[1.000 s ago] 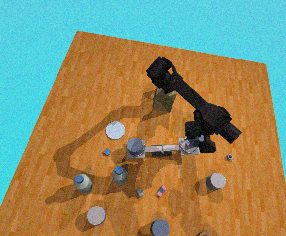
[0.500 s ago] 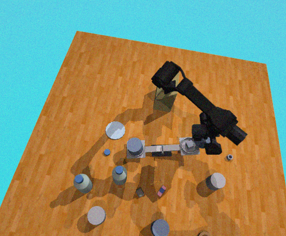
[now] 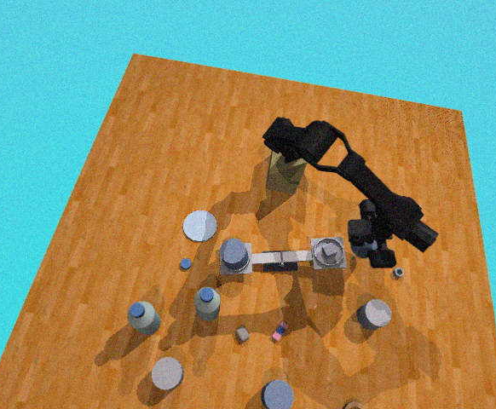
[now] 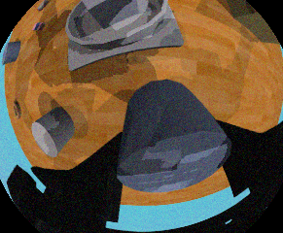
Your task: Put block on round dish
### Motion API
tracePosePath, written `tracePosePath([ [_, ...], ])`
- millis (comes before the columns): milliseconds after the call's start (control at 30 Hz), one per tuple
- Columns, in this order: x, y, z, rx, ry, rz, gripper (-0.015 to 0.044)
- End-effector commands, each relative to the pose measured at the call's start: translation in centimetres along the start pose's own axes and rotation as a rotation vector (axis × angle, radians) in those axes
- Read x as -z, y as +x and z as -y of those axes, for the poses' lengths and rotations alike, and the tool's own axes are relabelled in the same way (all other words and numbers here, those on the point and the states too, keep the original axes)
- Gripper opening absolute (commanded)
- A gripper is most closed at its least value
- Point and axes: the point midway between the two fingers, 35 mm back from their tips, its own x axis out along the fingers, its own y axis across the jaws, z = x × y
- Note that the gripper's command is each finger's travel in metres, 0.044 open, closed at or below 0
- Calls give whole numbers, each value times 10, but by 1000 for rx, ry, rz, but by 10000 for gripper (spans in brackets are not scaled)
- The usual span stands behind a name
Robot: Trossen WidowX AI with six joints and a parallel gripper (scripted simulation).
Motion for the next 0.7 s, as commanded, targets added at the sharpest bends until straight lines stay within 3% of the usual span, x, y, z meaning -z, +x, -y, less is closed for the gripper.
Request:
tracePosePath([
  [0,2,14,0,-4,3,-2,0],
  [133,1,35,0,-4,3,-1,0],
  [667,1,54,0,-4,3,0,0],
])
